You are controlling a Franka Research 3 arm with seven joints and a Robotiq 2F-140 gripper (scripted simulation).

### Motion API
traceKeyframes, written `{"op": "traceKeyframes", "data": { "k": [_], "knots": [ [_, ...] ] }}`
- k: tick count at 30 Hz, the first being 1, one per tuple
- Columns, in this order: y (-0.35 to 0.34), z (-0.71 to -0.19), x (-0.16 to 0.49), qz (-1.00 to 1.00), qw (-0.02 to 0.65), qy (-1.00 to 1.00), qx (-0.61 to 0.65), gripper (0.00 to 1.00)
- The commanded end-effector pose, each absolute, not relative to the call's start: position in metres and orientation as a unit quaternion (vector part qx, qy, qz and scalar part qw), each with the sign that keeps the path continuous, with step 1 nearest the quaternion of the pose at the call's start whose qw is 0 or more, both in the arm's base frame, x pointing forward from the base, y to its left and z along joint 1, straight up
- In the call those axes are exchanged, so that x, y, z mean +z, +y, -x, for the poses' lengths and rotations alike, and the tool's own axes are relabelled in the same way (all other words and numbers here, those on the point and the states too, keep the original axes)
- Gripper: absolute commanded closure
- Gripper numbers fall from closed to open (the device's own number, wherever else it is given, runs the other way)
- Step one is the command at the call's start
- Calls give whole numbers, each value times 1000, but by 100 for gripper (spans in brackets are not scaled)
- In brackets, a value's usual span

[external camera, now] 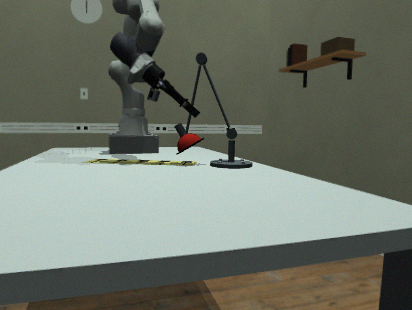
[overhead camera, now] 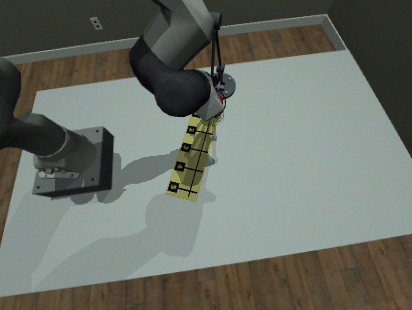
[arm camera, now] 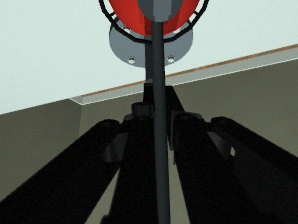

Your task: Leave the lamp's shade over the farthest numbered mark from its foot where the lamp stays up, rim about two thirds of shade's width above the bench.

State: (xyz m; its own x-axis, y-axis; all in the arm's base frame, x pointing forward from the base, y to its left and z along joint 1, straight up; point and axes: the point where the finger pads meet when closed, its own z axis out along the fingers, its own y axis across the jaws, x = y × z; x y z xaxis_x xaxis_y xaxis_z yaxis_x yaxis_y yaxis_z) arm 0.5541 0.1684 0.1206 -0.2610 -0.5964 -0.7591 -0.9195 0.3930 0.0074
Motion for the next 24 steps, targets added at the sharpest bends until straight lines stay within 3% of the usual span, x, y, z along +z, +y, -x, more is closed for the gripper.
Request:
{"op": "traceKeyframes", "data": {
  "k": [1,24],
  "knots": [
    [168,-554,121,499,347,759,233,90],
    [126,-537,114,500,349,759,229,90]
  ]
}}
